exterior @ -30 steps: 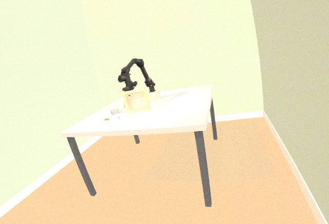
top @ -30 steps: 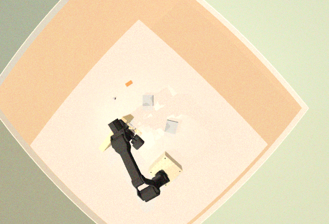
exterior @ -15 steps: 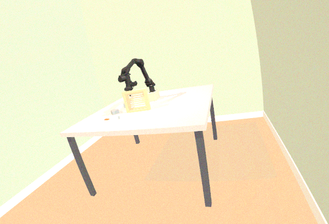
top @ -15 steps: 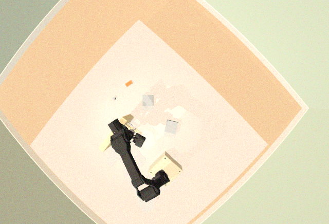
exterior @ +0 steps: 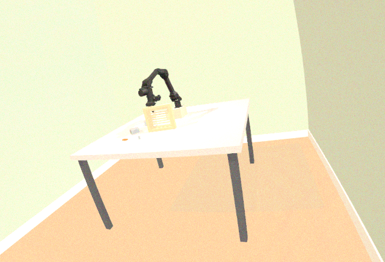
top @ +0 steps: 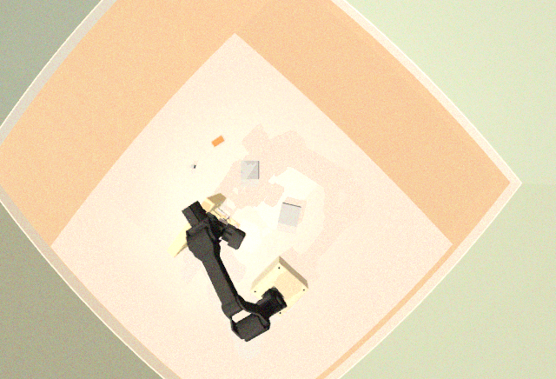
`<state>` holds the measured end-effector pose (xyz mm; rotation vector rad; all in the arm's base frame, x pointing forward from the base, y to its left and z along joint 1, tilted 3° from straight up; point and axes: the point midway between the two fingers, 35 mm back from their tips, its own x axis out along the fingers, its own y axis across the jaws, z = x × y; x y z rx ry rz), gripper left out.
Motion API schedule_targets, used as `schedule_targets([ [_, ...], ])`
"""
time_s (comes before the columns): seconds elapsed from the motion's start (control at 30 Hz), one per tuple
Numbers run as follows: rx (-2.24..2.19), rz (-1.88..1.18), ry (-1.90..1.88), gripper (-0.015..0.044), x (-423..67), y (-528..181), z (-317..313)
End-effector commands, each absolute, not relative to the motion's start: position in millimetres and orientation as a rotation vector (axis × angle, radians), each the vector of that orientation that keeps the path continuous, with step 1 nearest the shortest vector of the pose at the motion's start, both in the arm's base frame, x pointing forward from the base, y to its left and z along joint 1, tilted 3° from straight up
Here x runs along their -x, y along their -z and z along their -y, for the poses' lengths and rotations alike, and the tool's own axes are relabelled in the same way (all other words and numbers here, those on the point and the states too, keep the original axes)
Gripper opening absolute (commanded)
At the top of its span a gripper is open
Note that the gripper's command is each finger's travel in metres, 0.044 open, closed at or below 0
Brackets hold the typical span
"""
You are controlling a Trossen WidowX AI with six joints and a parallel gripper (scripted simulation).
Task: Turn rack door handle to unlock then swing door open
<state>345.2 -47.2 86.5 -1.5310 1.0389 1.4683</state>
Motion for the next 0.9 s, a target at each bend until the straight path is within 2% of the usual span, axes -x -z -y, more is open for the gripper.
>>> schedule_targets([
  [0.0,1.530,-1.036,-1.476,0.0157,-344.4,-85.8,46.7],
  [0.73,1.530,-1.036,-1.476,0.0011,-344.4,-85.8,46.7],
  [0.87,1.520,-1.044,-1.466,0.0011,-343.8,-85.8,46.6],
])
